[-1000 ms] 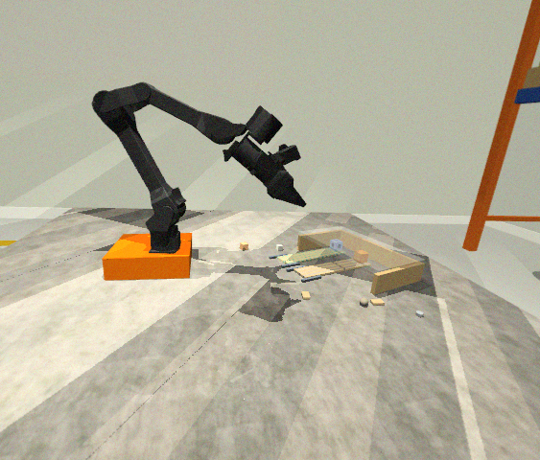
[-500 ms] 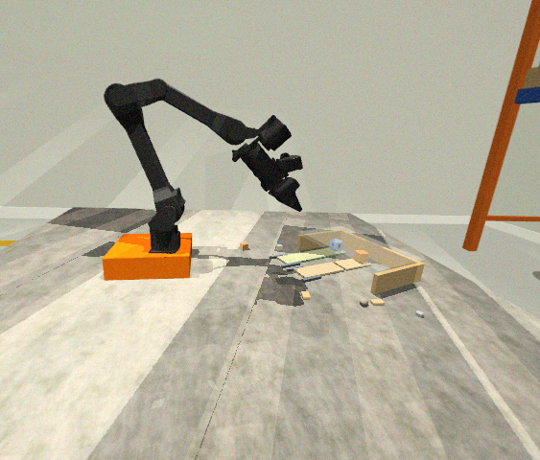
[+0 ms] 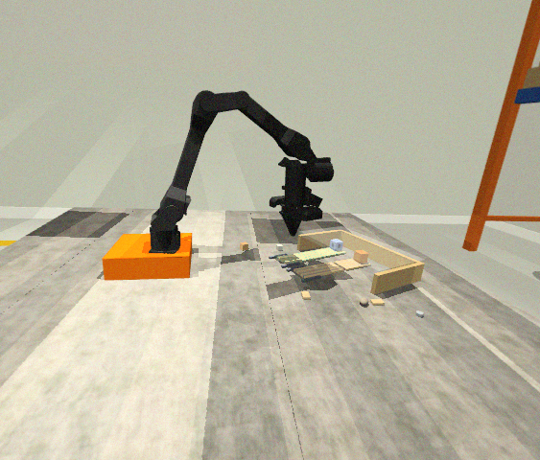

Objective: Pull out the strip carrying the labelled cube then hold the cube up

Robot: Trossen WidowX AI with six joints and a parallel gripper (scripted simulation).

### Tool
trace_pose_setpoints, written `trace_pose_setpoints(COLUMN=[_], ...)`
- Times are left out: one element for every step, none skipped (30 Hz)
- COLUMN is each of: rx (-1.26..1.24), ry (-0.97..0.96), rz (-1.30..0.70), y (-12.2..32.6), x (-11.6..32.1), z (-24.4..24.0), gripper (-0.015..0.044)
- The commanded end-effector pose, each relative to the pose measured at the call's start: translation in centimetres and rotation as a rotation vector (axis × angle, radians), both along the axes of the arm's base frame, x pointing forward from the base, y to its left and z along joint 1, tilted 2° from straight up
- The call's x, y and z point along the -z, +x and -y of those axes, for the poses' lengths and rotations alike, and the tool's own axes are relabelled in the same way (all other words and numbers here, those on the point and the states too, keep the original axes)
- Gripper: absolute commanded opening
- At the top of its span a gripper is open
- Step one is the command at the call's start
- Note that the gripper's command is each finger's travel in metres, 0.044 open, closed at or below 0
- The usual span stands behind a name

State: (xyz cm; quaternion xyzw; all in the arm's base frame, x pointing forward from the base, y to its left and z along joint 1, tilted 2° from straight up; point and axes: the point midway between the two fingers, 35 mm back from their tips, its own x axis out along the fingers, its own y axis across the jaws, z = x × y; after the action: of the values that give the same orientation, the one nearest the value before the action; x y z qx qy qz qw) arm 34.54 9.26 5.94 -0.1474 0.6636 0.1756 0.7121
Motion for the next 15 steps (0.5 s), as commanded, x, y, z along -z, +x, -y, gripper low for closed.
trace_pose_setpoints(rx=[-0.037, -0.037, -0.037, -0.037, -0.037, -0.037, -0.037, -0.037, -0.037, -0.037, -0.037, -0.037, -0.037, -0.037, -0.037], ry=[-0.020, -0.020, -0.020, -0.020, -0.020, -0.020, -0.020, -0.020, -0.020, -0.020, -0.020, -0.020, -0.020, -0.020, -0.020], rz=[-0.055, -0.055, -0.055, -0.055, -0.055, -0.055, -0.055, -0.055, -0.055, -0.055, -0.055, -0.055, -0.055, -0.055, -0.055], y=[0.1, 0.1, 0.1, 0.1, 0.1, 0.2, 0.2, 0.2, 0.2, 0.2, 0.2, 0.2, 0.2, 0.3, 0.3], x=[0.5, 0.5, 0.5, 0.6, 0.7, 0.9, 1.1, 1.2, 1.4, 1.6, 1.7, 1.9, 2.1, 2.2, 2.4], z=[-0.5, -0.5, -0.5, -0.5, -0.5, -0.5, -0.5, -0.5, -0.5, -0.5, -0.5, -0.5, -0.5, -0.6, -0.6], gripper=[0.0000, 0.0000, 0.0000, 0.0000, 0.0000, 0.0000, 0.0000, 0.0000, 0.0000, 0.0000, 0.0000, 0.0000, 0.0000, 0.0000, 0.0000])
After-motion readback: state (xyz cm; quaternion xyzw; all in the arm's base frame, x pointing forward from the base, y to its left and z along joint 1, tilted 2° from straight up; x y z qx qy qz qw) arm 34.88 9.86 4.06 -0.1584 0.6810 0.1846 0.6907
